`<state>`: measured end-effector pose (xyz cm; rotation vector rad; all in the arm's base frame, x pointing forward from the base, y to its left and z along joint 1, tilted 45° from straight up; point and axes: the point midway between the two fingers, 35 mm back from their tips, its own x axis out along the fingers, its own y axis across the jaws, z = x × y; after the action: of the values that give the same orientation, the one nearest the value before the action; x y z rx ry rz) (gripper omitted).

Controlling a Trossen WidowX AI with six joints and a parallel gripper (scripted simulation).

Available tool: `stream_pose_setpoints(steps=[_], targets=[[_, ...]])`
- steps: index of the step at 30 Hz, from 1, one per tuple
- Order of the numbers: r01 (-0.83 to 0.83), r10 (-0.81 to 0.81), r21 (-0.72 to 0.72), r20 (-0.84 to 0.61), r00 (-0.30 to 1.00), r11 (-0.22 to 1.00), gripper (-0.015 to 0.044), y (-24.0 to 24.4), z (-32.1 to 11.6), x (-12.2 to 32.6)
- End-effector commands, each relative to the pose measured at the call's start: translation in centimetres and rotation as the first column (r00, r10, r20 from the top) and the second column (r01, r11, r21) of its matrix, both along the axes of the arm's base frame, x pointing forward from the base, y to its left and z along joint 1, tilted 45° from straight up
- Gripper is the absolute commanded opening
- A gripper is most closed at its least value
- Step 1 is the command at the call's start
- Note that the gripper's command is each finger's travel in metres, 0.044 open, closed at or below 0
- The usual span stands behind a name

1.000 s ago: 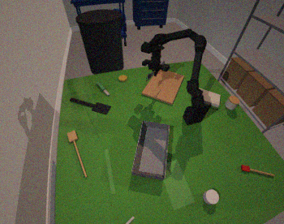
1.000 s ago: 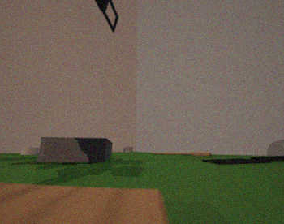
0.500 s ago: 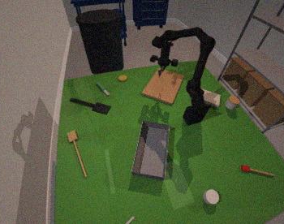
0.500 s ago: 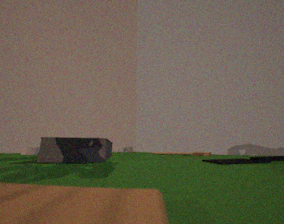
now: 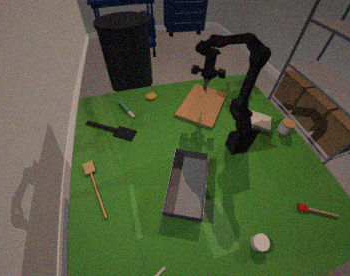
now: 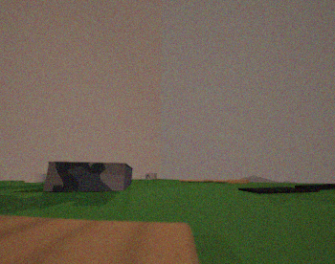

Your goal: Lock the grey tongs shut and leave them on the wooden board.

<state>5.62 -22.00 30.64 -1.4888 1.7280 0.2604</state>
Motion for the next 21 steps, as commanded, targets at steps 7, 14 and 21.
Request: stream_pose_setpoints(steps=[7,14,21], targets=[[-0.016,0.015,-0.044,-0.027,1.000,0.999,-0.0150,-0.5,0.0,0.1],[-0.048,0.025,-0.204,-0.114,0.993,0.978,-0.0150,-2.8,0.4,1.1],[-0.065,-0.001,-0.353,-0.184,0.983,0.933,-0.0150,-4.2,0.9,2.1]])
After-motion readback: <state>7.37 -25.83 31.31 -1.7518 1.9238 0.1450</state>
